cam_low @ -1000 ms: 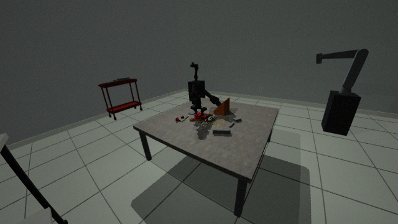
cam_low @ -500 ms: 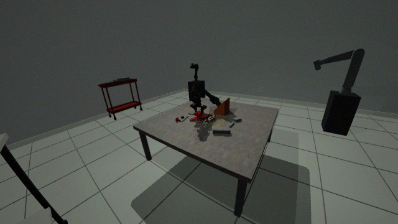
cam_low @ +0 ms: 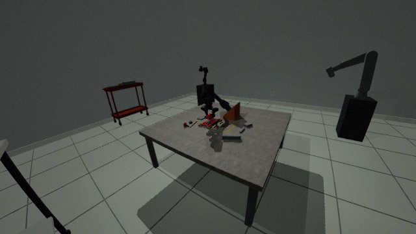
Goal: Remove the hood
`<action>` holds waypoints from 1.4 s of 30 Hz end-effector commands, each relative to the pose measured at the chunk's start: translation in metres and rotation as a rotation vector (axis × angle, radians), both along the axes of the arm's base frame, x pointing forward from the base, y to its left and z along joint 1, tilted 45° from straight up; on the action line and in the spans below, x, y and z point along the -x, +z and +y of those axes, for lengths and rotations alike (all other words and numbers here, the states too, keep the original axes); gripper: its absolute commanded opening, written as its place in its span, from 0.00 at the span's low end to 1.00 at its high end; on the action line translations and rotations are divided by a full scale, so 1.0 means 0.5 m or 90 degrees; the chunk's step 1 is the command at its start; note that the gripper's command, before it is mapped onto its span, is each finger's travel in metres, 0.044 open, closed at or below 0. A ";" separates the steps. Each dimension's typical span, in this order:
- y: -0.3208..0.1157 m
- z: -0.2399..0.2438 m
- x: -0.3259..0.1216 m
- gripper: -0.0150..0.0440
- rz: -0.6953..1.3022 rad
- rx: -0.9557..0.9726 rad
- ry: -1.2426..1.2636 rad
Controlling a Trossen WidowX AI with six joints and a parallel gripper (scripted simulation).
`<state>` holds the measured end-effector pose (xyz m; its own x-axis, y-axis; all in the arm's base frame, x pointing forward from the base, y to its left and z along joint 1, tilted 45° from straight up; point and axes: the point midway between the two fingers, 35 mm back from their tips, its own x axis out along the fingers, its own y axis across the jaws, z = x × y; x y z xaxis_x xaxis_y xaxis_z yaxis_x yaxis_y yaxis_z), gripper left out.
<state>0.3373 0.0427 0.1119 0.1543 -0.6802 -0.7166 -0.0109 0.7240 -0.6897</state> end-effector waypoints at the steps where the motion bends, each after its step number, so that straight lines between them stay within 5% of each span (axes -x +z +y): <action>1: -0.038 0.045 -0.001 0.25 0.003 -0.006 0.002; 23: -0.252 0.259 0.087 0.25 0.001 -0.004 -0.004; 42: -0.277 0.249 0.086 0.25 0.000 -0.003 -0.004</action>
